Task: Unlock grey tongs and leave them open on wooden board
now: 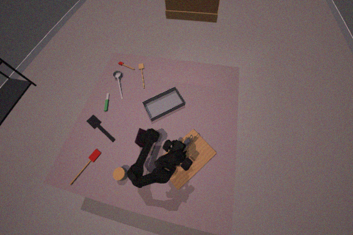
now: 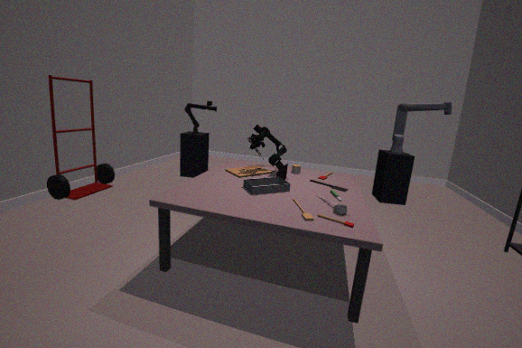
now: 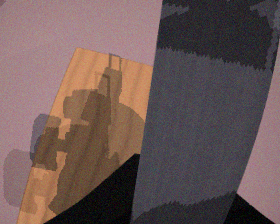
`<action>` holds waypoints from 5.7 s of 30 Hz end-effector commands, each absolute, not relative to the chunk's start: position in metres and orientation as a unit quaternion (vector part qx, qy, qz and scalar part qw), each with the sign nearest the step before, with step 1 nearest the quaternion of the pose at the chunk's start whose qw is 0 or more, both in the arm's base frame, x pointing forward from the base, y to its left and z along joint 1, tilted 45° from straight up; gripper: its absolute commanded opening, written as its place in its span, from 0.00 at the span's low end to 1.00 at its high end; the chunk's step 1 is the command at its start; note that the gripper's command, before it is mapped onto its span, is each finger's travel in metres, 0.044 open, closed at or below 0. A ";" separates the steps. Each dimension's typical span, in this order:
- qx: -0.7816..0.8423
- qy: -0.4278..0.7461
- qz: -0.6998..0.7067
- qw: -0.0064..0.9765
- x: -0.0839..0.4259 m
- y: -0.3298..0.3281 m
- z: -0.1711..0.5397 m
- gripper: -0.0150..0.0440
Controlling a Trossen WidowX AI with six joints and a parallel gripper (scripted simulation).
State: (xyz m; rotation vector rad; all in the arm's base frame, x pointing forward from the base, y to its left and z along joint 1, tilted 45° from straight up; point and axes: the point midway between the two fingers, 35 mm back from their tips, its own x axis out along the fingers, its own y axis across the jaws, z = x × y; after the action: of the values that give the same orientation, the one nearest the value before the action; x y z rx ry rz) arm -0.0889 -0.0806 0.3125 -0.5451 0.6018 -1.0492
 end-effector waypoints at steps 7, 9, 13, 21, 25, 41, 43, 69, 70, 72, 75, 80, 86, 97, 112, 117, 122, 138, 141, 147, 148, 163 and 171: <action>-0.249 0.266 -0.488 0.793 -0.095 -0.083 0.313 0.00; -0.249 0.266 -0.488 0.793 -0.095 -0.083 0.313 0.00; -0.249 0.266 -0.488 0.793 -0.095 -0.083 0.313 0.00; -0.249 0.266 -0.488 0.793 -0.095 -0.083 0.313 0.00; -0.249 0.266 -0.488 0.793 -0.095 -0.083 0.313 0.00; -0.249 0.278 -0.493 0.786 -0.090 -0.080 0.314 0.00; -0.251 0.286 -0.494 0.782 -0.087 -0.078 0.315 0.00; -0.236 0.389 -0.507 0.732 -0.042 -0.070 0.316 0.00; -0.235 0.393 -0.507 0.730 -0.040 -0.070 0.316 0.00; -0.233 0.400 -0.507 0.727 -0.037 -0.071 0.316 0.00; -0.229 0.412 -0.507 0.721 -0.033 -0.073 0.315 0.00; -0.222 0.429 -0.508 0.713 -0.026 -0.076 0.313 0.00; -0.213 0.449 -0.507 0.704 -0.019 -0.082 0.311 0.00; -0.191 0.481 -0.507 0.690 -0.011 -0.095 0.306 0.00; -0.152 0.515 -0.507 0.674 -0.008 -0.119 0.296 0.00; -0.137 0.524 -0.509 0.669 -0.010 -0.127 0.292 0.00; -0.123 0.531 -0.510 0.665 -0.013 -0.136 0.288 0.00; -0.081 0.546 -0.512 0.658 -0.029 -0.159 0.274 0.00; -0.073 0.547 -0.513 0.658 -0.033 -0.162 0.271 0.00; -0.058 0.548 -0.515 0.657 -0.042 -0.169 0.265 0.00; -0.056 0.548 -0.515 0.656 -0.044 -0.170 0.264 0.00; -0.022 0.541 -0.527 0.655 -0.072 -0.181 0.250 0.00; -0.006 0.534 -0.537 0.654 -0.090 -0.184 0.243 0.00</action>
State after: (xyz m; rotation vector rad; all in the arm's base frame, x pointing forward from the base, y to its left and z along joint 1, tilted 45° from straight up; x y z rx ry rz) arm -0.0844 -0.1832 0.2444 -0.0189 1.2148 -1.2102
